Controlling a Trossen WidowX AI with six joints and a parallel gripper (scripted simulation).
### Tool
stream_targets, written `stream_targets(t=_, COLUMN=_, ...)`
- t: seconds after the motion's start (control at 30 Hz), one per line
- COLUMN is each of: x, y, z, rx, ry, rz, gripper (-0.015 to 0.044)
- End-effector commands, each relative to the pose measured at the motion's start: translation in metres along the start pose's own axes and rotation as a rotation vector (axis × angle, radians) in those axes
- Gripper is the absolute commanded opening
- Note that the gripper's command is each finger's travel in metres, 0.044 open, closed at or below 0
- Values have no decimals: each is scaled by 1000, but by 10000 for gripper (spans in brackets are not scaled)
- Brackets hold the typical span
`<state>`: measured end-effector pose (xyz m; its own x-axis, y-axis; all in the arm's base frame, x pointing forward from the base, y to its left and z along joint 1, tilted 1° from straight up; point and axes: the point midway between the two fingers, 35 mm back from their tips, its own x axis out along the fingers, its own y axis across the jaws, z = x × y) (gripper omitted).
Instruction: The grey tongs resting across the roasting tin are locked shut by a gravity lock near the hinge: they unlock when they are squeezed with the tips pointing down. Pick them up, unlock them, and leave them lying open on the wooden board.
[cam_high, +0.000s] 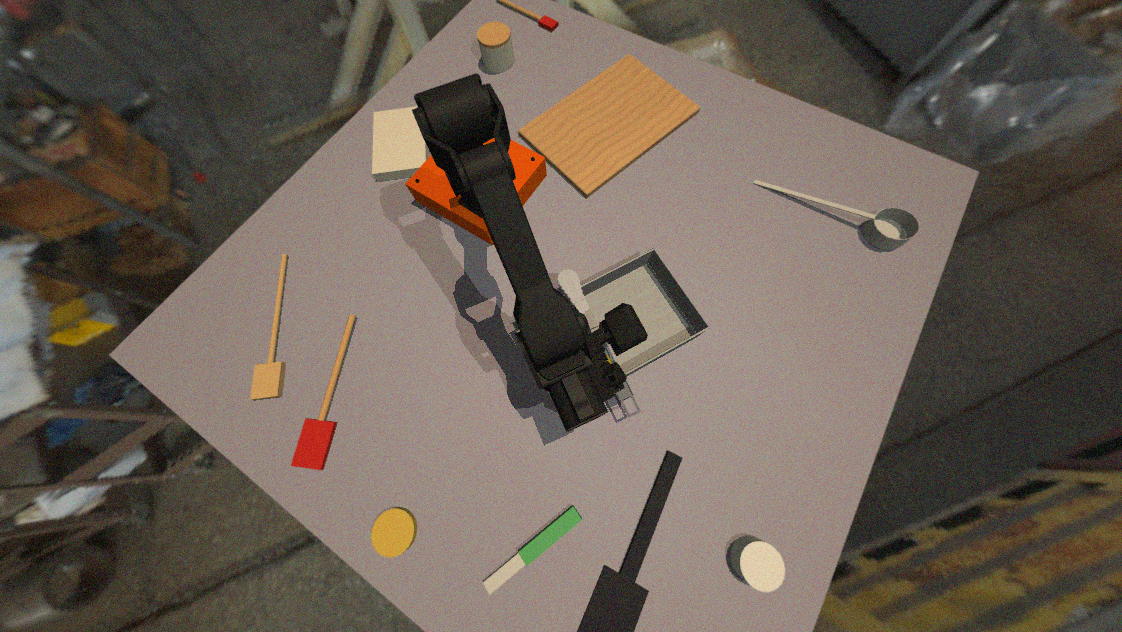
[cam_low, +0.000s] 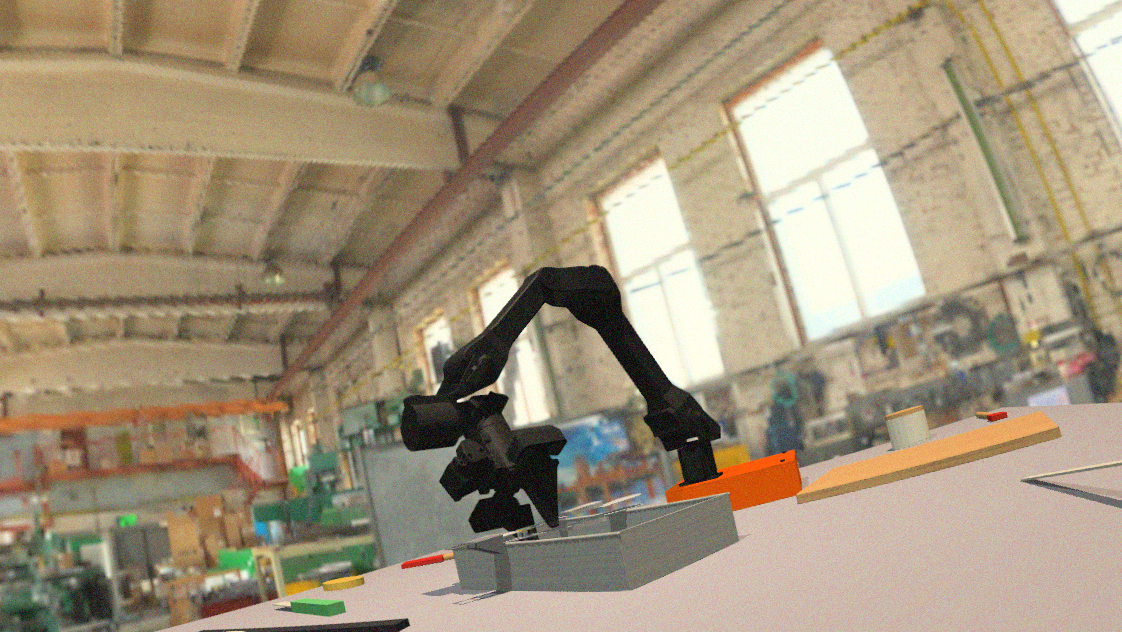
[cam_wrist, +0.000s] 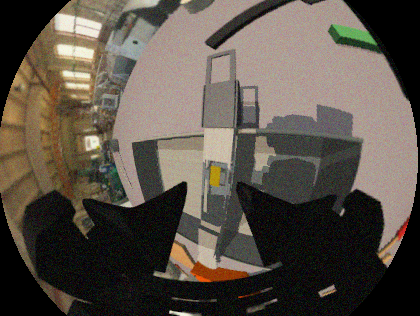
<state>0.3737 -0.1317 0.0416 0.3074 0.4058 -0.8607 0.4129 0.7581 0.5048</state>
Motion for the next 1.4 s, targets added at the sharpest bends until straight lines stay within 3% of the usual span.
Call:
stream_targets(t=0.0, x=10, y=0, z=-4, rx=9, ry=10, rz=4, gripper=260)
stream_targets(t=0.4, x=23, y=0, z=-5, rx=9, ry=10, rz=5, gripper=260)
stream_targets(t=0.6, x=20, y=1, z=-3, rx=1, ry=4, rz=2, gripper=103)
stream_targets(t=0.93, x=20, y=1, z=-3, rx=1, ry=4, rz=2, gripper=36)
stream_targets(t=1.17, x=12, y=5, z=-1, rx=1, ry=4, rz=2, gripper=-148)
stream_targets(t=1.37, x=-44, y=37, z=-1, rx=8, ry=10, rz=5, gripper=-150)
